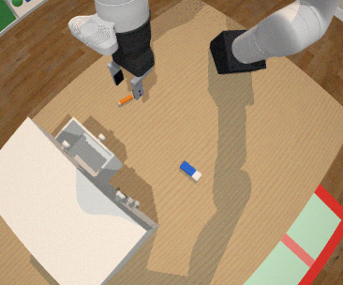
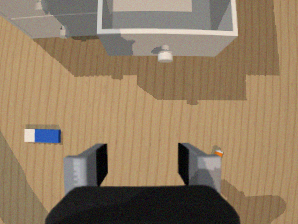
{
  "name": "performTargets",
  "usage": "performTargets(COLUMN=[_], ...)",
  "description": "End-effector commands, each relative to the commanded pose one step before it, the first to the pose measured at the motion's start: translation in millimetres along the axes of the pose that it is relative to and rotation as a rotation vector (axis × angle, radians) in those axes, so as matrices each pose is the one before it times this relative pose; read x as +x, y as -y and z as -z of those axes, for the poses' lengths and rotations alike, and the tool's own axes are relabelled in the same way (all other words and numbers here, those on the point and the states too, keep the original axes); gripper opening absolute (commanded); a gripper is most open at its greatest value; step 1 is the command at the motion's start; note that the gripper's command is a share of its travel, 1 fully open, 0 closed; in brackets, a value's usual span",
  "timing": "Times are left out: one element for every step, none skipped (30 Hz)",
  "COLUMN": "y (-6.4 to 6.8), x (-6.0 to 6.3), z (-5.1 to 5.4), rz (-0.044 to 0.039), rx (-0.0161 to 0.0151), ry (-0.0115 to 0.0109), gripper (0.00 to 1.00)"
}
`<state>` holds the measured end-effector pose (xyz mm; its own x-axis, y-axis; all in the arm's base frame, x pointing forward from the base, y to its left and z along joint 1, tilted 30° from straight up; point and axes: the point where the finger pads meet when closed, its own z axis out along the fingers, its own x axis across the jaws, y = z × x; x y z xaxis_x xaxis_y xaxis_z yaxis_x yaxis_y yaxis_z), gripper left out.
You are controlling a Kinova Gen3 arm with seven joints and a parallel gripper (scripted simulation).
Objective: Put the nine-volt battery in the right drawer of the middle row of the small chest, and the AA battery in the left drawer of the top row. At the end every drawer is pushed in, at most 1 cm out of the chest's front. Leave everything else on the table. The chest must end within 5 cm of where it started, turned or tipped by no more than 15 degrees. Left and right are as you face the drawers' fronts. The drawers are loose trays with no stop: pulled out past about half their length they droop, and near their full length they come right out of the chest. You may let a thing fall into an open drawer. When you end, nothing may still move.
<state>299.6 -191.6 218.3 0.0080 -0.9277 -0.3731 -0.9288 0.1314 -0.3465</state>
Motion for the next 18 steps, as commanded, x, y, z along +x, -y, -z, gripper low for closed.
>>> performTargets(y=[2.98,0.00,0.00,0.00,0.00,0.00,0.00,0.00,0.00,0.00,0.00,0.00,0.00,0.00,0.00,0.00,0.00,0.00], x=[-1.52,0.00,0.00,0.00,0.00,0.00,0.00,0.00,0.00,0.00,0.00,0.00,0.00,0.00,0.00,0.00,0.00,0.00], z=[-0.22,0.13,0.12,0.00,0.00,0.10,0.09,0.07,0.06,0.04,0.03,0.02,0.01,0.01,0.00,0.00,0.00,0.00], rz=[0.00906,-0.00004,-0.00004,0.00000,0.00000,-0.00003,-0.00003,-0.00002,-0.00002,-0.00001,-0.00001,-0.00001,0.00000,0.00000,0.00000,0.00000,0.00000,0.00000], rx=[-0.00780,-0.00258,-0.00222,0.00000,0.00000,-0.00189,-0.00158,-0.00129,-0.00103,-0.00079,-0.00057,-0.00039,-0.00024,-0.00013,-0.00005,-0.00001,0.00000,0.00000], ry=[0.00016,-0.00011,-0.00010,0.00000,0.00000,-0.00009,-0.00008,-0.00007,-0.00006,-0.00004,-0.00003,-0.00002,-0.00001,-0.00001,0.00000,0.00000,0.00000,0.00000], gripper=[1.00,1.00,1.00,1.00,1.00,1.00,1.00,1.00,1.00,1.00,1.00,1.00,1.00,1.00,1.00,1.00,1.00,1.00])
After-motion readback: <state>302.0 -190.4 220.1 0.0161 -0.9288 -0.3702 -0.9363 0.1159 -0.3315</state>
